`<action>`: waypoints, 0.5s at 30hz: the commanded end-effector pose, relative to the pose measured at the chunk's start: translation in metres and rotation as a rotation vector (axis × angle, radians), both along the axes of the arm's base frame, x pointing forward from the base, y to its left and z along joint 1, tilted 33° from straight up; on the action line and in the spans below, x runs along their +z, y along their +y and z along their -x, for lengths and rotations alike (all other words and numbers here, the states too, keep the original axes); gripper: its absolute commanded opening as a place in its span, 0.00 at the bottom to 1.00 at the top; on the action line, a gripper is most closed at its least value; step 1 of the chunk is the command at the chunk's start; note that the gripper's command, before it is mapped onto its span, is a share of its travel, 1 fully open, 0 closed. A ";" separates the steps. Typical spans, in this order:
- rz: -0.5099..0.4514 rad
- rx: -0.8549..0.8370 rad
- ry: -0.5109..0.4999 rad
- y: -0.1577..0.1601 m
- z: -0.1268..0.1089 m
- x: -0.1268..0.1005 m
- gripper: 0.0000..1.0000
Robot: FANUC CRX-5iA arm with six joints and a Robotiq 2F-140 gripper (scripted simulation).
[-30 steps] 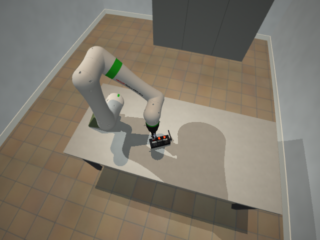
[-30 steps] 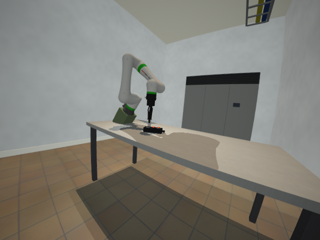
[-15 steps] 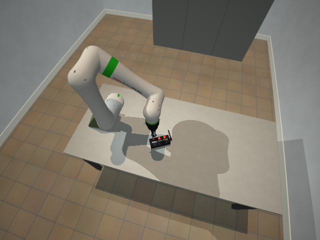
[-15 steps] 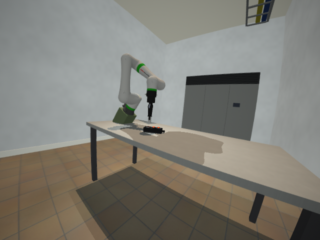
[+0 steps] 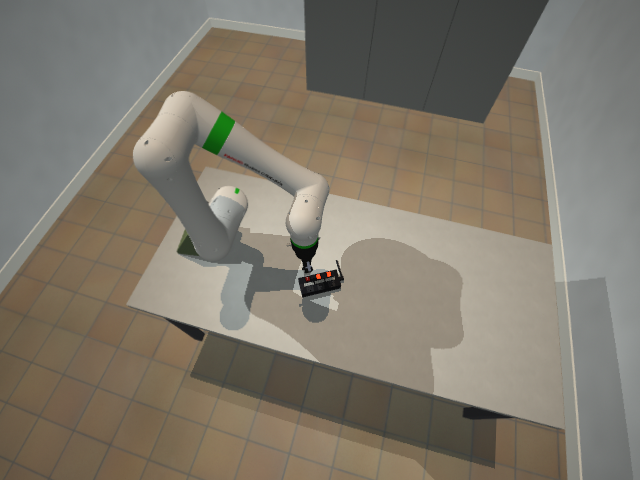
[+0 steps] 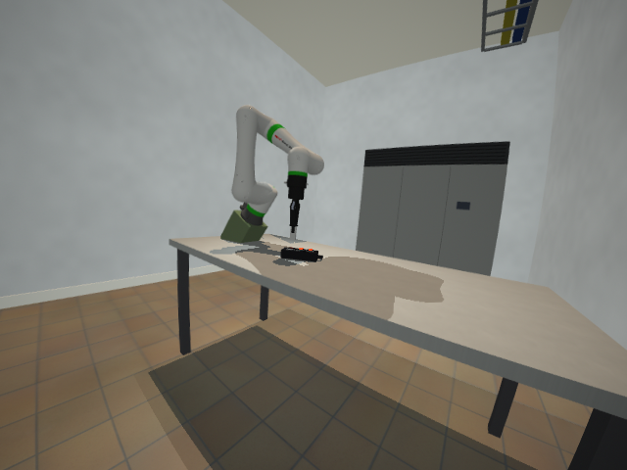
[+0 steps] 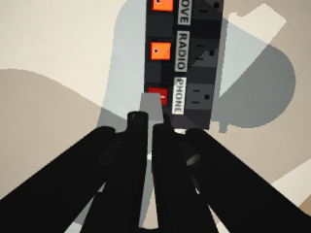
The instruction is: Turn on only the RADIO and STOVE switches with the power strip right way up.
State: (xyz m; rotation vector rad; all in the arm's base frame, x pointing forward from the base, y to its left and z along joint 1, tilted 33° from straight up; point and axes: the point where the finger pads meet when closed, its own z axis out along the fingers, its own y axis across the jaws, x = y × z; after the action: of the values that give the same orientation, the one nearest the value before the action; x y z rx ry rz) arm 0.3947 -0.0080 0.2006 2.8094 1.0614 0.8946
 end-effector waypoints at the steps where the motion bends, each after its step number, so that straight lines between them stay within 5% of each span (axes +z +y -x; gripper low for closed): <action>1: 0.000 0.000 0.000 0.000 0.000 0.000 0.00; 10: 0.000 0.000 0.000 0.000 0.000 0.000 0.00; 11: 0.000 0.000 0.000 0.000 0.000 0.000 1.00; 15: 0.000 0.000 0.000 -0.001 0.001 0.003 1.00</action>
State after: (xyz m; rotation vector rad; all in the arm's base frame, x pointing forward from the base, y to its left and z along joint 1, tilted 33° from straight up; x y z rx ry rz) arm 0.3941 -0.0082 0.2016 2.8094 1.0613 0.8947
